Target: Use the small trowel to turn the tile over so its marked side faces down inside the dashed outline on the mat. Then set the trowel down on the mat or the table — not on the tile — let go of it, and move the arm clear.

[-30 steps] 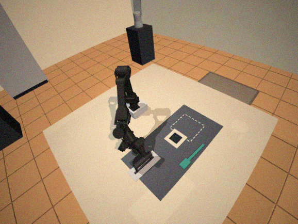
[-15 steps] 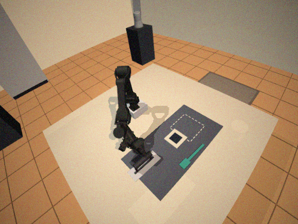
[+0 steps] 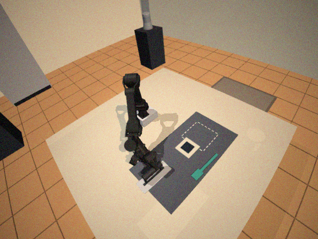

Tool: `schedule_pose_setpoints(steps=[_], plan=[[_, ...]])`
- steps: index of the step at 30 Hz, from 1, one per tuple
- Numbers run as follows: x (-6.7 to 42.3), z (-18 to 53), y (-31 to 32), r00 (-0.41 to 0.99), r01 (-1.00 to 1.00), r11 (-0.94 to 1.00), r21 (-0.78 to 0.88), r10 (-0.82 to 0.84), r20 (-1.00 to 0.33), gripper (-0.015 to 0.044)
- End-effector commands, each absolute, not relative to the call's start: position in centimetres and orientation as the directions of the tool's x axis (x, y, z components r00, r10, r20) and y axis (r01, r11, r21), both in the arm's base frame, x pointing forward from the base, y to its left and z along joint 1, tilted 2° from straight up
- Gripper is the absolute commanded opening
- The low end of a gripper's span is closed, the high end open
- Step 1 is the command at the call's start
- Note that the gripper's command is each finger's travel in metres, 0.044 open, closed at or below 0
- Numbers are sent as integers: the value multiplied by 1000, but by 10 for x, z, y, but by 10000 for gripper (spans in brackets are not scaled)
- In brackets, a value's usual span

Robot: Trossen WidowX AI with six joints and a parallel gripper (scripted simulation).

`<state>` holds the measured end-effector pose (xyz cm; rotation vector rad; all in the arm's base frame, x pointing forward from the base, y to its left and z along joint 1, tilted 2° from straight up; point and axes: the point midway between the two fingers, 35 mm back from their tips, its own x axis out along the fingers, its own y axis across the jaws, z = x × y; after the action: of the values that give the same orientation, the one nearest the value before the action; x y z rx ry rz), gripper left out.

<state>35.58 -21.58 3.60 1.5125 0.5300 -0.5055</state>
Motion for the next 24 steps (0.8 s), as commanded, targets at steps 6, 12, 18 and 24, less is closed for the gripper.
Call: schedule_pose_setpoints(steps=[6,12,18,24], plan=[[368,24,-215,786,618,-7,786,15,-618,300],[376,18,-214,787,617,-7,787,15,-617,300],[379,15,-214,787,617,-7,787,16,-616,247],[379,15,-214,787,617,-7,787,16,-616,149]])
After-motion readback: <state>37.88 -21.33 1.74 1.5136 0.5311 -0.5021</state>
